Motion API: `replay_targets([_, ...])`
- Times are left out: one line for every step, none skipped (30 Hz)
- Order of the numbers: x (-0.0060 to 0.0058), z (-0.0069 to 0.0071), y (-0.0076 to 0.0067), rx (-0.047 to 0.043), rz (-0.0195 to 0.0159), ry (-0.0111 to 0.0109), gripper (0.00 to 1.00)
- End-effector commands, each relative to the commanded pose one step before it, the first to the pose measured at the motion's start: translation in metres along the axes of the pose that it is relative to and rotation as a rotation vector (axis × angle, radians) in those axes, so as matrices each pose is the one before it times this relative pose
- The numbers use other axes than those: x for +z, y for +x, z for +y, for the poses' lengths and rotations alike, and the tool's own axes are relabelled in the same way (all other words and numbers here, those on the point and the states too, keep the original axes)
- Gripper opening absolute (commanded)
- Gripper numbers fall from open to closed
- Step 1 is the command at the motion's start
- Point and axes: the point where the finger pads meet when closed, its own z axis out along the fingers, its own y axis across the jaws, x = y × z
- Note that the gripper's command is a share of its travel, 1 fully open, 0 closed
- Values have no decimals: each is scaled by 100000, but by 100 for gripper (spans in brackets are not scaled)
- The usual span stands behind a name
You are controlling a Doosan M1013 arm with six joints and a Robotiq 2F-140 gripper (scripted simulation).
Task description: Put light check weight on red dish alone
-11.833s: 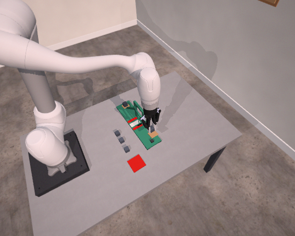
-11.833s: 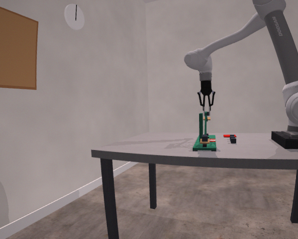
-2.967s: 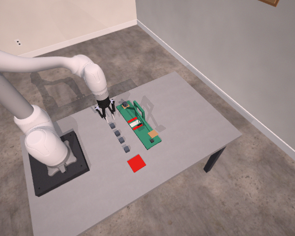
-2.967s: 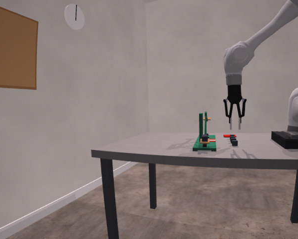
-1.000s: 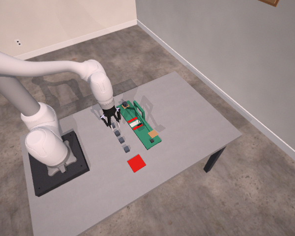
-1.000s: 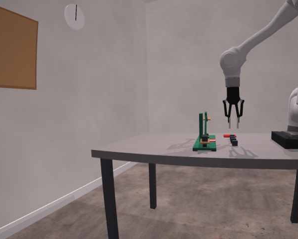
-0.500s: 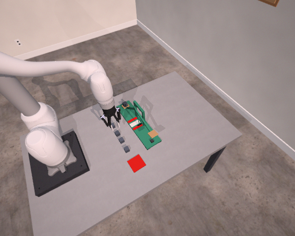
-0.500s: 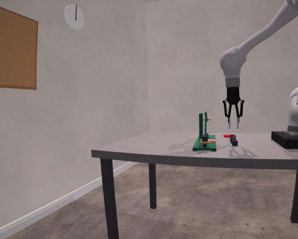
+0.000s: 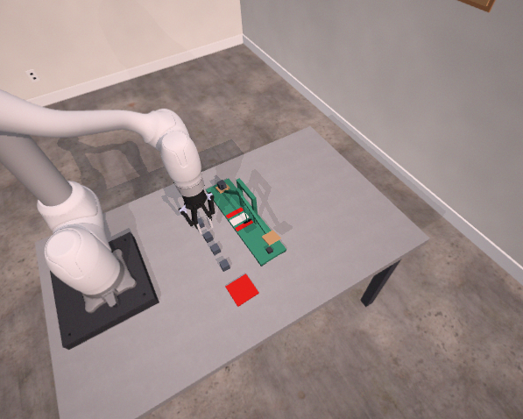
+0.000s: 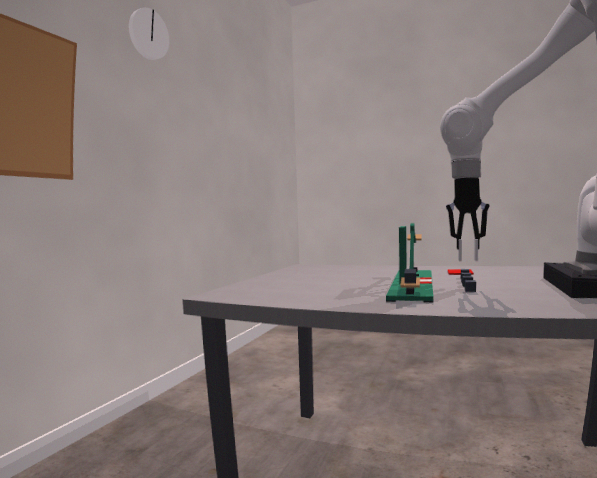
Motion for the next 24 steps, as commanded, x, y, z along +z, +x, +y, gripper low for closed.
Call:
replay_targets([395,-3,-3,-3,-17,10,35])
replay_targets([152,0,0,0,0,0,35])
replay_targets([156,0,0,0,0,0,35])
replay_targets([158,-1,0,0,0,0,35])
replay_targets([161,0,0,0,0,0,35])
replay_targets([162,0,0,0,0,0,35])
replay_targets([162,-1,0,0,0,0,35])
replay_targets([162,0,0,0,0,0,35])
replay_targets([162,0,0,0,0,0,35])
replay_targets([0,0,0,0,0,0,35])
replay_targets([0,0,0,0,0,0,35])
replay_targets([159,-1,0,0,0,0,35])
replay_targets([158,0,0,0,0,0,35])
replay_targets([155,0,0,0,0,0,35])
replay_targets([151,-1,0,0,0,0,35])
replay_targets([147,0,0,0,0,0,35])
replay_targets([143,0,0,0,0,0,35])
replay_targets([136,-1,0,0,0,0,35])
replay_targets([131,0,0,0,0,0,35])
replay_targets([125,0,0,0,0,0,35])
replay_targets([119,0,0,0,0,0,35])
replay_targets([111,-1,0,0,0,0,35])
replay_targets([104,0,0,0,0,0,35])
replay_targets([97,0,0,0,0,0,35])
